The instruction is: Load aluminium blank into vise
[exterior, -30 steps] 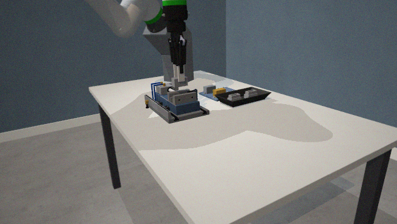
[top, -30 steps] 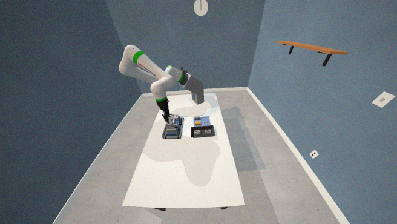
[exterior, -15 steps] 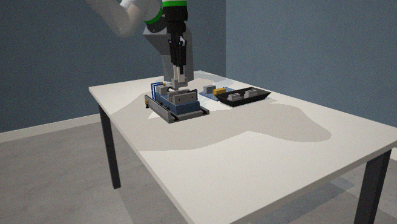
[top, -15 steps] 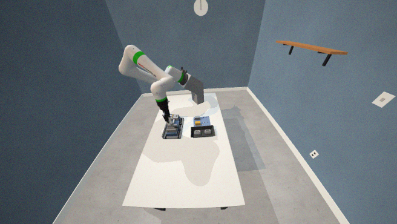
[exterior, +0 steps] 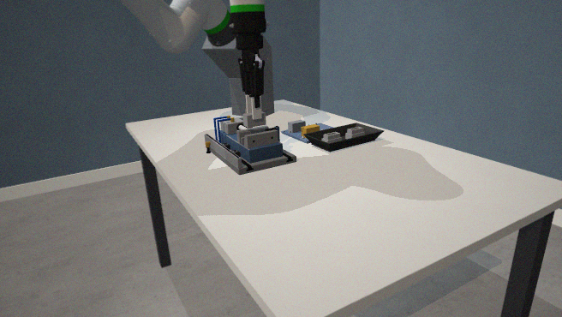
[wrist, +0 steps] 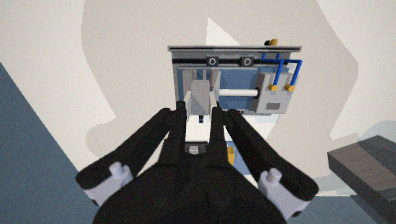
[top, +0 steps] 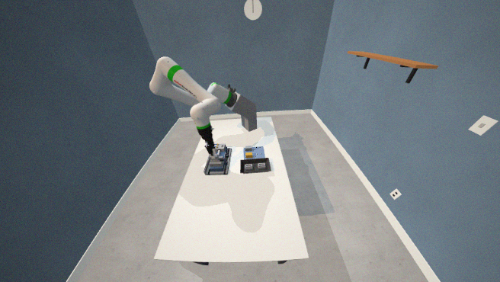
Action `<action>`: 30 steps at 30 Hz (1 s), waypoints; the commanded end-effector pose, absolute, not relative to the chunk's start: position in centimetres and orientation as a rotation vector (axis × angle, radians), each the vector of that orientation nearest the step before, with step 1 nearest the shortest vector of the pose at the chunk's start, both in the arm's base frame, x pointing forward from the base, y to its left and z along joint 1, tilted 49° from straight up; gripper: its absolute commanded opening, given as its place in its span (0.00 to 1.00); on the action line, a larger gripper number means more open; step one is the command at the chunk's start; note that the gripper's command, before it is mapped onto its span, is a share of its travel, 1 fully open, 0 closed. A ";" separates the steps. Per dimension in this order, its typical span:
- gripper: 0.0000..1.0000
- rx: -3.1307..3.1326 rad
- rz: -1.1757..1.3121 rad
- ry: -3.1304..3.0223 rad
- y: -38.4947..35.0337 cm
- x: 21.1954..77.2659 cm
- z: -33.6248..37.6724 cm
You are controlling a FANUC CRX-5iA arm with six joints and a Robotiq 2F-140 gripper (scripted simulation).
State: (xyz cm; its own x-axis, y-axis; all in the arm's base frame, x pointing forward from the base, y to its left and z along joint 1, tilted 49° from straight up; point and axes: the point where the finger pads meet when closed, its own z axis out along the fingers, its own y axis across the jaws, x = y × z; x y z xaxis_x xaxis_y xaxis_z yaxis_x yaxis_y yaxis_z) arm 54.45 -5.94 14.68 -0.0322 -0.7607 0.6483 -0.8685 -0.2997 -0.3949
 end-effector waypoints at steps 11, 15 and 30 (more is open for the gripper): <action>0.00 2.090 1.245 -1.775 -6.3 54.8 14.2; 0.00 2.090 1.245 -1.775 -6.4 54.9 14.1; 0.00 2.090 1.245 -1.775 -6.6 55.1 13.9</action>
State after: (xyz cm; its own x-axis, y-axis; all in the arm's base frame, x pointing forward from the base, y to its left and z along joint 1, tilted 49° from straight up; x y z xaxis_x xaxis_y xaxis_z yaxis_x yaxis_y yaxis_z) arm 55.10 -6.65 13.90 -0.0322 -0.7608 0.6482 -0.8684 -0.2997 -0.3950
